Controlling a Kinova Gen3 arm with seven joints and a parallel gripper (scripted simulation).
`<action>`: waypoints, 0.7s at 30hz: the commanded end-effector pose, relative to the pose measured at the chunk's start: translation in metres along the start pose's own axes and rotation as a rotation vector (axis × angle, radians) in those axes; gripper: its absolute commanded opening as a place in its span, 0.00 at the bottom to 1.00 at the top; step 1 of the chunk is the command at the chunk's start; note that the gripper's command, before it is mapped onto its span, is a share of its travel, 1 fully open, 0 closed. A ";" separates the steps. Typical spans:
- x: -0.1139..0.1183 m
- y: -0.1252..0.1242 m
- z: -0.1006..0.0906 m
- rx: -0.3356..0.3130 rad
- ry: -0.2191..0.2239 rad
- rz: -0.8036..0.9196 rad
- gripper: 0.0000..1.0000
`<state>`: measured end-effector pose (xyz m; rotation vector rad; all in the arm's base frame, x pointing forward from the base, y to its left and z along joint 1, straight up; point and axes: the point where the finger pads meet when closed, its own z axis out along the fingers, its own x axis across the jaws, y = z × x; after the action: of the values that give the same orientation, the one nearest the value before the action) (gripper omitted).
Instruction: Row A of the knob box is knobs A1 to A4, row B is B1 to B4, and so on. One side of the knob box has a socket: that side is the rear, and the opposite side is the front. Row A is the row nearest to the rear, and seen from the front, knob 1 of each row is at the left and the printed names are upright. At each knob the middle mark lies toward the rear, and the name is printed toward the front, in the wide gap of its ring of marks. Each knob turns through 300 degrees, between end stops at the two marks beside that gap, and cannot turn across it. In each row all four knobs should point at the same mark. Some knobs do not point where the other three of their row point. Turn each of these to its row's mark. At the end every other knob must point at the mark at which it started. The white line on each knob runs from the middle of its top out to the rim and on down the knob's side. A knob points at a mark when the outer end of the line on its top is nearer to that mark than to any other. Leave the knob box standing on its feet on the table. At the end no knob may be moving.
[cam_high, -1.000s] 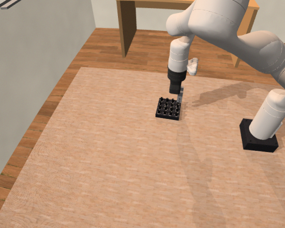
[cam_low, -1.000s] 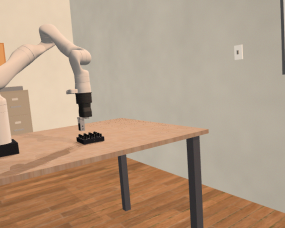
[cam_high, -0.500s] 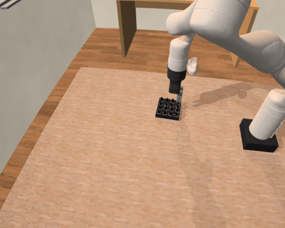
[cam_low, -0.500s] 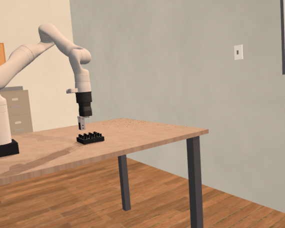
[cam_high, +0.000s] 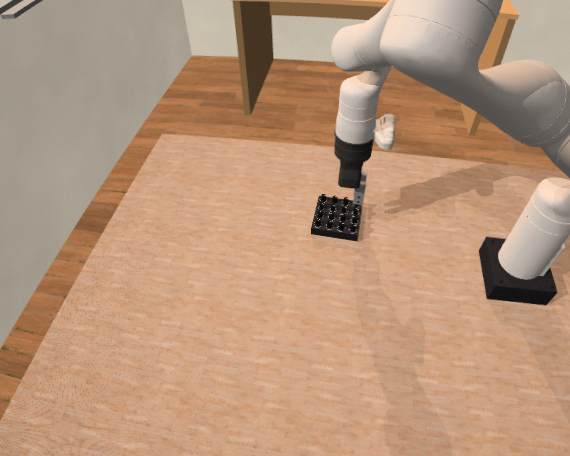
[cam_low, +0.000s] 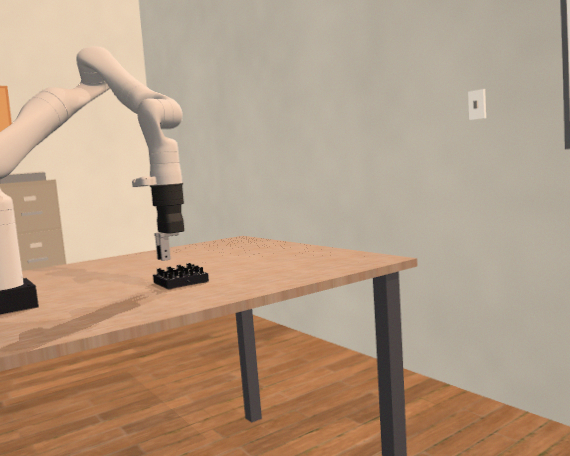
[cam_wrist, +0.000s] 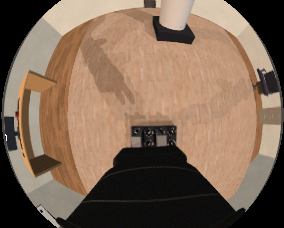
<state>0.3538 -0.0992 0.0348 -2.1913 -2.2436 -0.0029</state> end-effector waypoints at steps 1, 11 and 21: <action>0.000 0.000 0.000 -0.001 0.002 -0.017 0.46; 0.000 -0.001 0.001 0.009 0.009 -0.140 0.46; 0.000 -0.002 0.003 0.025 0.024 -0.380 0.46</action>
<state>0.3497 -0.0993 0.0309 -1.7204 -2.5785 0.0086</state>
